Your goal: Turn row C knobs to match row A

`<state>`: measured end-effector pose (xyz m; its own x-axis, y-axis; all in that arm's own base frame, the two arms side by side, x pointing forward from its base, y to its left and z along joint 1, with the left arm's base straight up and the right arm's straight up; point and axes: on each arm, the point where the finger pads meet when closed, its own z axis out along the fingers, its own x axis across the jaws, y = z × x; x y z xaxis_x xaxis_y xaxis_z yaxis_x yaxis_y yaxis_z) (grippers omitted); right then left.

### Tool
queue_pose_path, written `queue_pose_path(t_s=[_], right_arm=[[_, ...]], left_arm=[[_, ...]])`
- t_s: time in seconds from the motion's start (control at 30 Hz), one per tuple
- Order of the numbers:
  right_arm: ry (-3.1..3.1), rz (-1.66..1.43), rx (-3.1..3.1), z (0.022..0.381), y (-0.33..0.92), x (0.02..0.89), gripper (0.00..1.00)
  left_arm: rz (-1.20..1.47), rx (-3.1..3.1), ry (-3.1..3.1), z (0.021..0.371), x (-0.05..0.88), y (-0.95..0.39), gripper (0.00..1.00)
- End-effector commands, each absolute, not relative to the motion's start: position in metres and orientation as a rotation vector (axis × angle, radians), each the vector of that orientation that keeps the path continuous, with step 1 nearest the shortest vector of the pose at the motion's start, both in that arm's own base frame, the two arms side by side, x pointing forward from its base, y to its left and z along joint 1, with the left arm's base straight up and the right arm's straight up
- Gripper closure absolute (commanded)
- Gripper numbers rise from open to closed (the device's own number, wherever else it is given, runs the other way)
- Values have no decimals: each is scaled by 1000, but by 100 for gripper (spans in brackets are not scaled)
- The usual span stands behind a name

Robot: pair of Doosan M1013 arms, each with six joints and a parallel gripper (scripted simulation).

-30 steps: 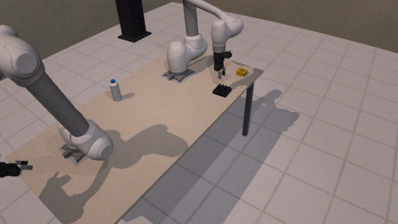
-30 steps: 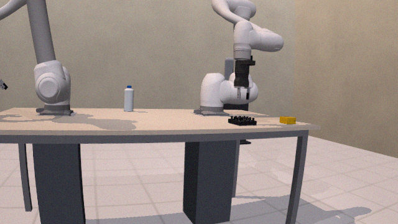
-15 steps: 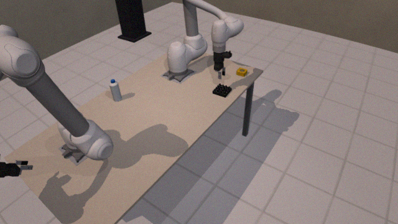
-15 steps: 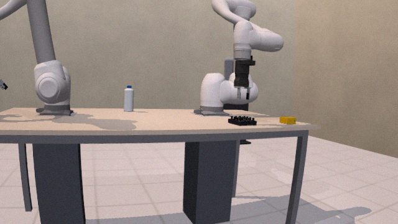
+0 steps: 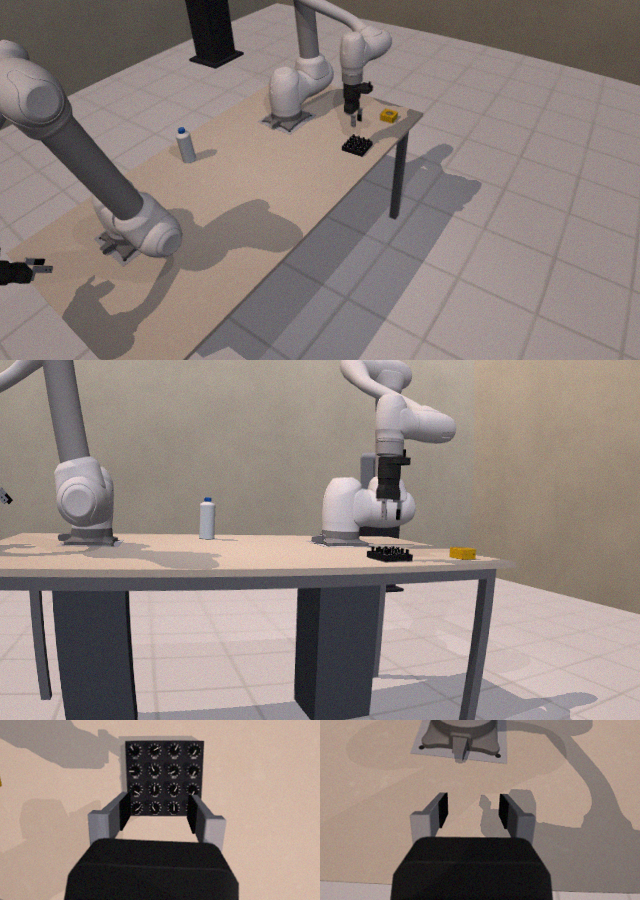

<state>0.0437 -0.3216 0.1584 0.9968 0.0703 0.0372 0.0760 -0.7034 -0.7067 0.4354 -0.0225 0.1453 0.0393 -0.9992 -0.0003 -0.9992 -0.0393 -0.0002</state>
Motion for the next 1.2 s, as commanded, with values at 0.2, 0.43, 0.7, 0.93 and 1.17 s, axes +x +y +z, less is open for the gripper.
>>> queue_pose_path(t_s=[0.2, 0.43, 0.7, 0.93, 1.17], right_arm=[[-101, -10, -2354, 159, -322, 44, 0], [-101, -10, -2354, 159, -322, 44, 0], [-101, -10, -2354, 159, -322, 44, 0], [-101, -10, -2354, 159, -322, 44, 0], [-101, -10, -2354, 159, -322, 44, 0]], left_arm=[[-1, -2263, 2177, 146, 431, -23, 0], [-1, -2264, 2177, 146, 419, -24, 0], [-1, -2264, 2177, 146, 406, -25, 0], [-1, -2264, 2177, 146, 393, -26, 0], [-1, -2264, 2177, 146, 385, -26, 0]])
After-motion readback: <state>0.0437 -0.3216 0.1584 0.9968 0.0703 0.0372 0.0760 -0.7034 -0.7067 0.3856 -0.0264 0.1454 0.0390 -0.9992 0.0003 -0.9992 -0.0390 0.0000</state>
